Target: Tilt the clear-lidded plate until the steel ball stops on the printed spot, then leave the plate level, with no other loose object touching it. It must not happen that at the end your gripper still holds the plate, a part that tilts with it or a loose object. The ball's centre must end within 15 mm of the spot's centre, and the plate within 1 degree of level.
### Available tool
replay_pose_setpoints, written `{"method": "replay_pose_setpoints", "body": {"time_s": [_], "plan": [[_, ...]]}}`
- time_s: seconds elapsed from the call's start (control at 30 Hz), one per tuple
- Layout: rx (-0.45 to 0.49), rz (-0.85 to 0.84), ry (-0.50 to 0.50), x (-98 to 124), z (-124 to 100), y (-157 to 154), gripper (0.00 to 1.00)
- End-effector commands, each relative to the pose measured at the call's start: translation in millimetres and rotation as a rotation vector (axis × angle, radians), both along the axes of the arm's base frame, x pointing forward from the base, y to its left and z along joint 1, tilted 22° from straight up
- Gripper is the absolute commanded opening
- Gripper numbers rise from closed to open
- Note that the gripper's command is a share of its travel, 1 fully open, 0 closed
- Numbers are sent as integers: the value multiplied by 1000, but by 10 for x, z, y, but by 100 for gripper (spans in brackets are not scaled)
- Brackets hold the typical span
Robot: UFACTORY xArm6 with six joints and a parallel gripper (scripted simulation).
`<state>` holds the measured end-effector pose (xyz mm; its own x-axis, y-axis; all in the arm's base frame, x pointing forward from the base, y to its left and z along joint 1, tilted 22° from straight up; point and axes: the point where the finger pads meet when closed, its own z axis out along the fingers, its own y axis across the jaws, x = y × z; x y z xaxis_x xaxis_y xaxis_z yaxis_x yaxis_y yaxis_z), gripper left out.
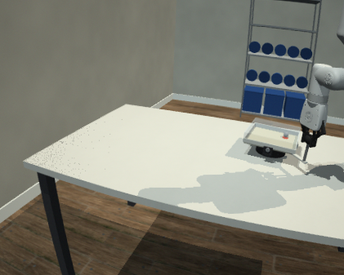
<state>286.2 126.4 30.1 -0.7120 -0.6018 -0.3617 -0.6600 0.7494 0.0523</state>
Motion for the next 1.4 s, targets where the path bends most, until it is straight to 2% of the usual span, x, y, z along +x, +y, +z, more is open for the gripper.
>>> {"method": "replay_pose_setpoints", "body": {"time_s": [0.0,0.87,1.37], "plan": [[0,0,-2,9,-4,9,0],[0,0,-2,12,37,-16,0],[0,0,-2,9,-20,20,0]]}}
